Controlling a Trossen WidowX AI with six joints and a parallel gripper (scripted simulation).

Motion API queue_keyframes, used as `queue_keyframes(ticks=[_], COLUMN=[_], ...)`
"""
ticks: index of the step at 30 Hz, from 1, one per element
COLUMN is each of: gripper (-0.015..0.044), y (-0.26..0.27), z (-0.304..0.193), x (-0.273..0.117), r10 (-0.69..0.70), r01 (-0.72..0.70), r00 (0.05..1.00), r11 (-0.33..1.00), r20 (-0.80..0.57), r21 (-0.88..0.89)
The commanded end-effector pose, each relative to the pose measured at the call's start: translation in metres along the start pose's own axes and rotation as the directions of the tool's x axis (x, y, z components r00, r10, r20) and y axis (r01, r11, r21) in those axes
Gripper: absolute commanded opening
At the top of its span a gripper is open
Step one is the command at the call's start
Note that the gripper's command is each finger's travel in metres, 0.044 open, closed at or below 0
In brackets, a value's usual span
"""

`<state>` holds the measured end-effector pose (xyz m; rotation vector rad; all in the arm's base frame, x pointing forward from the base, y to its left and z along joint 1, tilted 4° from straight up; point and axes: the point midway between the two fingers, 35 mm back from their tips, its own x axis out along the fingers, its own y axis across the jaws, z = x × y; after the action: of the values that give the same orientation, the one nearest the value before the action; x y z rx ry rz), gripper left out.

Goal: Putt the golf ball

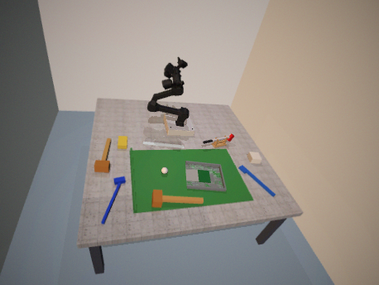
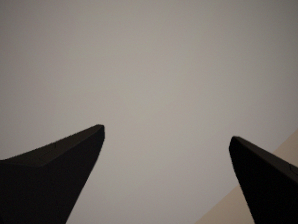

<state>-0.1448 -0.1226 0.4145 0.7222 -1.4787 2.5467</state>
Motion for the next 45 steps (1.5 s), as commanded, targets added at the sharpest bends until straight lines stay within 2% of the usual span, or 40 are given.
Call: queue_keyframes(ticks=[1, 2, 8, 13, 19, 26, 31, 35, 42, 45], gripper=[0.0426, 0.0440, 0.0440, 0.0440, 0.0440, 0.0440, 0.0440, 0.0440, 0.0440, 0.0440], y=[-0.002, -0.009, -0.072, -0.128, -0.197, -0.249, -0.258, -0.261, -0.236, -0.219], z=[-0.001, -0.004, -0.039, -0.078, -0.137, -0.200, -0.221, -0.249, -0.282, -0.289], x=[0.000, 0.001, 0.000, -0.015, -0.060, -0.144, -0.182, -0.238, -0.341, -0.377], r10=[-0.007, -0.027, -0.217, -0.389, -0.595, -0.732, -0.740, -0.700, -0.511, -0.410], r01=[0.007, 0.027, 0.221, 0.398, 0.615, 0.771, 0.787, 0.761, 0.665, 0.627], r00=[1.000, 1.000, 0.972, 0.899, 0.708, 0.381, 0.241, 0.038, -0.303, -0.409], r11=[1.000, 1.000, 0.975, 0.917, 0.784, 0.589, 0.528, 0.483, 0.491, 0.523], r20=[-0.001, -0.004, -0.089, -0.200, -0.380, -0.564, -0.628, -0.713, -0.804, -0.815], r21=[0.003, 0.014, 0.032, 0.006, -0.083, -0.244, -0.320, -0.433, -0.563, -0.578])
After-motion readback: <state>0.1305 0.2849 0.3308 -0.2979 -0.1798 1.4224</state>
